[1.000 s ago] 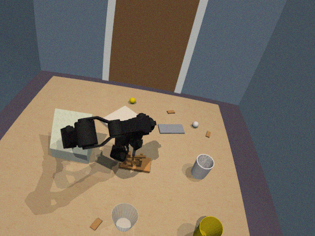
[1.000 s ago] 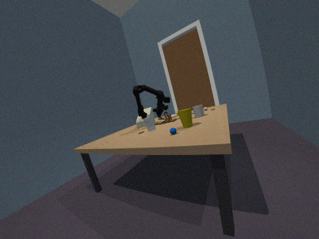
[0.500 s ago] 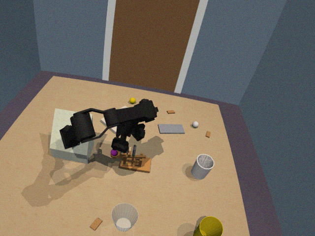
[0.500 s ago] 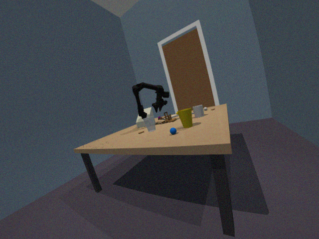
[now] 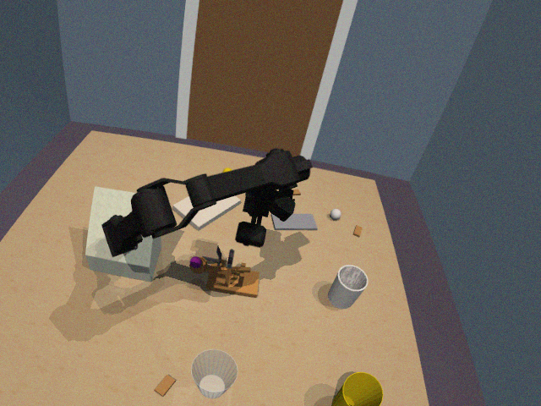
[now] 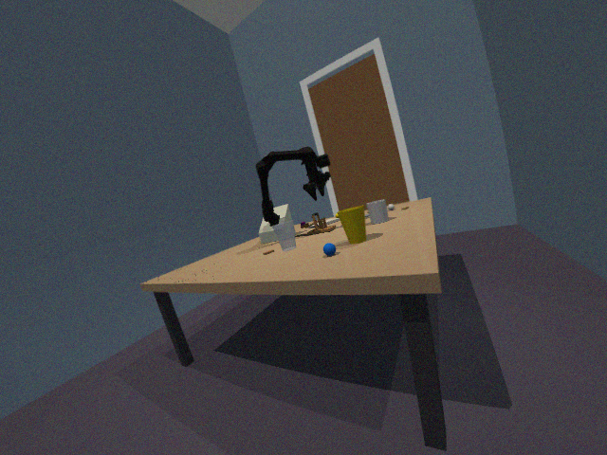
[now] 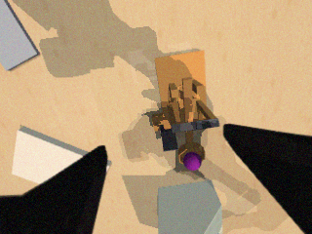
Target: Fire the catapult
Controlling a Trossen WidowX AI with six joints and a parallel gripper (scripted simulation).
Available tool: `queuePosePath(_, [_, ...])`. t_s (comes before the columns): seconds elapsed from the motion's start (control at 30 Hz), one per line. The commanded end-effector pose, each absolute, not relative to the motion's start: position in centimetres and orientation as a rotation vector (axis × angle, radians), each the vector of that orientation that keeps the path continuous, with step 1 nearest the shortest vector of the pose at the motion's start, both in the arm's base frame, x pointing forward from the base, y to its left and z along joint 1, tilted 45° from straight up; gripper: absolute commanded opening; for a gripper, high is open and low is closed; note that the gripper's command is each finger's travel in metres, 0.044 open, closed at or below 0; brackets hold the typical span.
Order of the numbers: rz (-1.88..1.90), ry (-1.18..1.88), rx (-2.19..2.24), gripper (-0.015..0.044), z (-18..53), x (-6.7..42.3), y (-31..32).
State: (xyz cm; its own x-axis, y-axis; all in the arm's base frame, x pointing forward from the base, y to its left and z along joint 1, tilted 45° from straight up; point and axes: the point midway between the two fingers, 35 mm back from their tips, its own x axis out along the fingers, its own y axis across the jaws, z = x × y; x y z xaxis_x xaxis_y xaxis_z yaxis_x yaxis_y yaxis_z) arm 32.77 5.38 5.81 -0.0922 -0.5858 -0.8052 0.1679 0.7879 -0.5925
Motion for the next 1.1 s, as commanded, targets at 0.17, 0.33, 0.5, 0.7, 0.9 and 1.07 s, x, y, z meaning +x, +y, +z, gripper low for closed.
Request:
queuePosePath(0.17, [-0.559,1.298,-0.345,0.044,8.2,42.4,6.5])
queuePosePath(0.33, [-0.551,1.13,-0.345,0.044,10.7,47.9,6.8])
queuePosePath(0.5, [-0.57,0.96,-0.344,0.044,13.8,52.7,6.6])
queuePosePath(0.7, [-0.596,0.846,-0.342,0.044,16.2,55.4,6.2])
queuePosePath(0.9, [-0.593,0.847,-0.346,0.044,16.2,55.4,6.2])
queuePosePath(1.07, [-0.508,0.877,-0.462,0.044,16.2,54.8,6.0])
